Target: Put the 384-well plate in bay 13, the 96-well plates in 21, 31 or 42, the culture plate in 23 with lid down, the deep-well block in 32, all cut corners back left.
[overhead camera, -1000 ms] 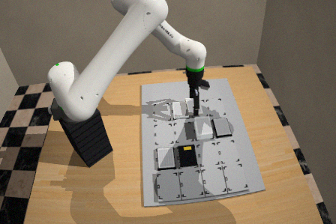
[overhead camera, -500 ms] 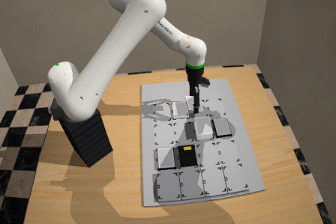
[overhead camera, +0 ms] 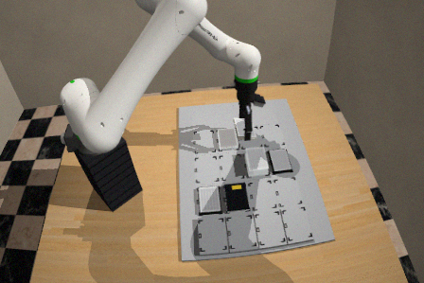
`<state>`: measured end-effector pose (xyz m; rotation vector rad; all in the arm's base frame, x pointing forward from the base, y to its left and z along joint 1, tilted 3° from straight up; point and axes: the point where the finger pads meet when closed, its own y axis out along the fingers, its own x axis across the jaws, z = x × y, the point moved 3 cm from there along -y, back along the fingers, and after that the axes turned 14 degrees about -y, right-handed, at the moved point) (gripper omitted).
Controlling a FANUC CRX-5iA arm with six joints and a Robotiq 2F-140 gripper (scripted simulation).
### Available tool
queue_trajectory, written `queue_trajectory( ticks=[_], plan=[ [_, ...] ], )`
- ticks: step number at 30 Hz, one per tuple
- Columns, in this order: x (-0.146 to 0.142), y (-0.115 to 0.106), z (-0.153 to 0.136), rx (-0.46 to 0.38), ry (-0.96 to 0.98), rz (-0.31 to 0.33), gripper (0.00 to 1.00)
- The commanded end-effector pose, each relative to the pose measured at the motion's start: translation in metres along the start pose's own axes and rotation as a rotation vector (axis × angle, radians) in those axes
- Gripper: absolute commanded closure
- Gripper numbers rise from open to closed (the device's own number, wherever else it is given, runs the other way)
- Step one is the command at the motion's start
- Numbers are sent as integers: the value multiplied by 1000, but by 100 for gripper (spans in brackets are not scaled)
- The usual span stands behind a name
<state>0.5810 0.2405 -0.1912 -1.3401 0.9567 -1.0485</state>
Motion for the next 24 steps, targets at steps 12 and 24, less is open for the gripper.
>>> queue_trajectory(
  ticks=[12,24],
  plan=[
    [0,-14,1,2,0,0,90],
    [6,-13,22,2,29,0,90]
  ],
)
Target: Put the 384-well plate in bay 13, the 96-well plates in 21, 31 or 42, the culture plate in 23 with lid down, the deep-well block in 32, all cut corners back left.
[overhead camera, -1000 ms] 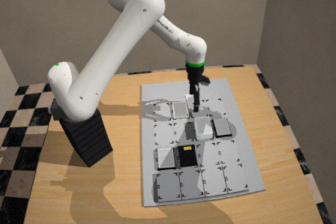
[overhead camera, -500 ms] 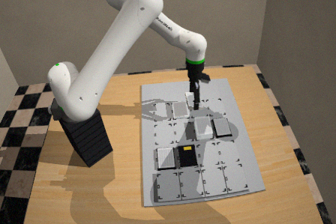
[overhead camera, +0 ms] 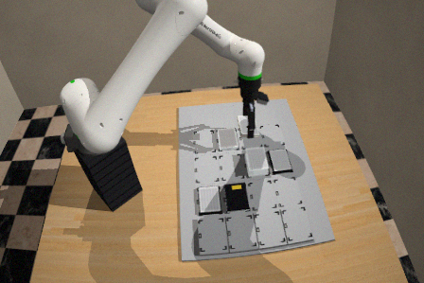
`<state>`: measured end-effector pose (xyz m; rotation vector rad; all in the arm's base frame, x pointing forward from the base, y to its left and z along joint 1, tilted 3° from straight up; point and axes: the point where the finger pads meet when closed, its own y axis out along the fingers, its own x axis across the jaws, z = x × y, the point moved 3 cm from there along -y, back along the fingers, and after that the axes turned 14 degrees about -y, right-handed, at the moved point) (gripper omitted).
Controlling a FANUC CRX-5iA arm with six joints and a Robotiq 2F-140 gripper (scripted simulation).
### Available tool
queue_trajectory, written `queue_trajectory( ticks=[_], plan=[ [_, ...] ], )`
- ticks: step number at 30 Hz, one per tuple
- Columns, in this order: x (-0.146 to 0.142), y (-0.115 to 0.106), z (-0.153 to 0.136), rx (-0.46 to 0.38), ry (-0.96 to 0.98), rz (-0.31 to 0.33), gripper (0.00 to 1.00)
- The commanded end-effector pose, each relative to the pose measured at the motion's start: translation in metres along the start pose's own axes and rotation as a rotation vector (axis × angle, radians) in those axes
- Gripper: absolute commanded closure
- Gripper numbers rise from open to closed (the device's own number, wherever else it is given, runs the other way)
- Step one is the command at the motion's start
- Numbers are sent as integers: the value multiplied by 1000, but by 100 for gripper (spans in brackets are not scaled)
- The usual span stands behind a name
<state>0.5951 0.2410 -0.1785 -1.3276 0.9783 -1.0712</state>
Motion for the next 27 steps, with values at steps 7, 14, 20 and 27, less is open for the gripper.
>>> queue_trajectory(
  ticks=[7,14,20,27],
  plan=[
    [3,-1,16,2,0,0,90],
    [3,-1,16,2,0,0,90],
    [3,6,16,2,0,0,90],
    [3,14,15,2,0,0,90]
  ],
)
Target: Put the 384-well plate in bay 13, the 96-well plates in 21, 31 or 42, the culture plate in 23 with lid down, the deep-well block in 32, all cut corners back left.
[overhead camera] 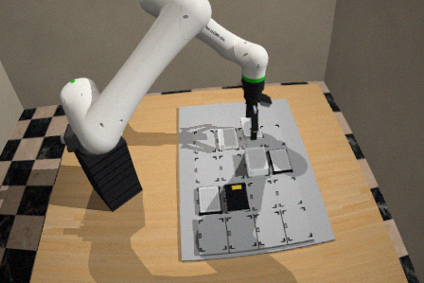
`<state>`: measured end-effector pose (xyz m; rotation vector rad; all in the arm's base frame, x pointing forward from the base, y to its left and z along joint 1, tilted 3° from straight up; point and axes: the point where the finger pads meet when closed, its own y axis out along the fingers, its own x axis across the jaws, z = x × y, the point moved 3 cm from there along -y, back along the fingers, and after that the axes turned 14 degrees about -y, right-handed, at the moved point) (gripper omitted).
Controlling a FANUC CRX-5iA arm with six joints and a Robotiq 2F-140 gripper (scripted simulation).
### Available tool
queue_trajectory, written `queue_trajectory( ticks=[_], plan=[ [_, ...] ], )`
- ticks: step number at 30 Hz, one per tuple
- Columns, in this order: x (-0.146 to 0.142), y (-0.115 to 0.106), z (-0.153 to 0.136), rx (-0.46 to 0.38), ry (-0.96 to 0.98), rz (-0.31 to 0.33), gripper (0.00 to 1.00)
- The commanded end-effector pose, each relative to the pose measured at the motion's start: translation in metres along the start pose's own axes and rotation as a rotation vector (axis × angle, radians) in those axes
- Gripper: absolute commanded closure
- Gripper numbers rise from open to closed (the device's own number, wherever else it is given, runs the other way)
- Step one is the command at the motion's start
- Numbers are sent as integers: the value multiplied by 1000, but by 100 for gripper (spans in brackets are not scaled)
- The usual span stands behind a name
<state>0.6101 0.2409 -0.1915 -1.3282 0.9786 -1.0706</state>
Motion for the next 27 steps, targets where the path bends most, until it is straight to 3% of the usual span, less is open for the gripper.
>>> queue_trajectory(
  ticks=[1,27],
  plan=[
    [0,0,1,2,0,0,90],
    [0,32,1,2,0,0,90]
  ],
)
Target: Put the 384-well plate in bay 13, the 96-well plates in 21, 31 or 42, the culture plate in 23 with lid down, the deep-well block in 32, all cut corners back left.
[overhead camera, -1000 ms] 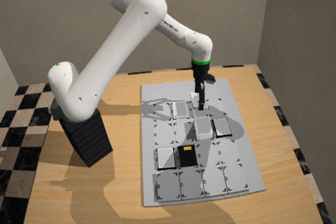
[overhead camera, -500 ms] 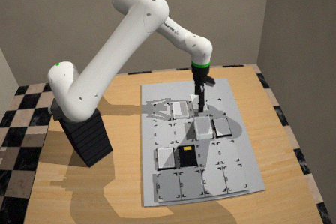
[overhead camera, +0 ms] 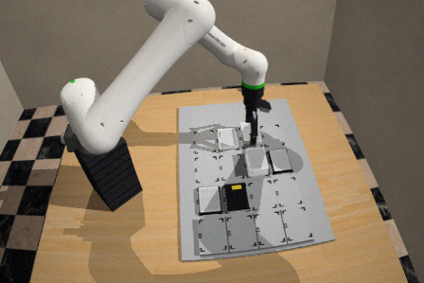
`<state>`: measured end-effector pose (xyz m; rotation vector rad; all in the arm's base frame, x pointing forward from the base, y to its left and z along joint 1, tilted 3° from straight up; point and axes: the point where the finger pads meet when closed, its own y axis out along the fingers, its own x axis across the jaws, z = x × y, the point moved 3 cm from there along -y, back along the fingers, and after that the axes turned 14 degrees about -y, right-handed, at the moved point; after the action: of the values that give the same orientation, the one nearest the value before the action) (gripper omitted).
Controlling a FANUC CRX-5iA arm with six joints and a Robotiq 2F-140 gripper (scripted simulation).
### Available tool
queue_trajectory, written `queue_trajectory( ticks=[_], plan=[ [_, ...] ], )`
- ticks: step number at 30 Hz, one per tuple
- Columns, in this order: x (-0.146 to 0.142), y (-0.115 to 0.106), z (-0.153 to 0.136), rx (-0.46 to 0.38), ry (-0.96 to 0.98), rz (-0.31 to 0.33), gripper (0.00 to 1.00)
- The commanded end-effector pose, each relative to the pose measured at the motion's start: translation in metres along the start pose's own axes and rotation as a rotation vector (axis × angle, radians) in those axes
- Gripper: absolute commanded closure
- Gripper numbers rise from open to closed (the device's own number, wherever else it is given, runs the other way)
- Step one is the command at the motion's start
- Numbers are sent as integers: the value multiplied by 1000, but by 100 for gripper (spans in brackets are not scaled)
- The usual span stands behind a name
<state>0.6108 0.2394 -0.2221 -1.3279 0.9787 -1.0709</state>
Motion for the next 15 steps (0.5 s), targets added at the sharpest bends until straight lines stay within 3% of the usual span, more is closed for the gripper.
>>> queue_trajectory(
  ticks=[1,15],
  plan=[
    [0,3,1,2,0,0,90],
    [0,8,1,2,0,0,90]
  ],
)
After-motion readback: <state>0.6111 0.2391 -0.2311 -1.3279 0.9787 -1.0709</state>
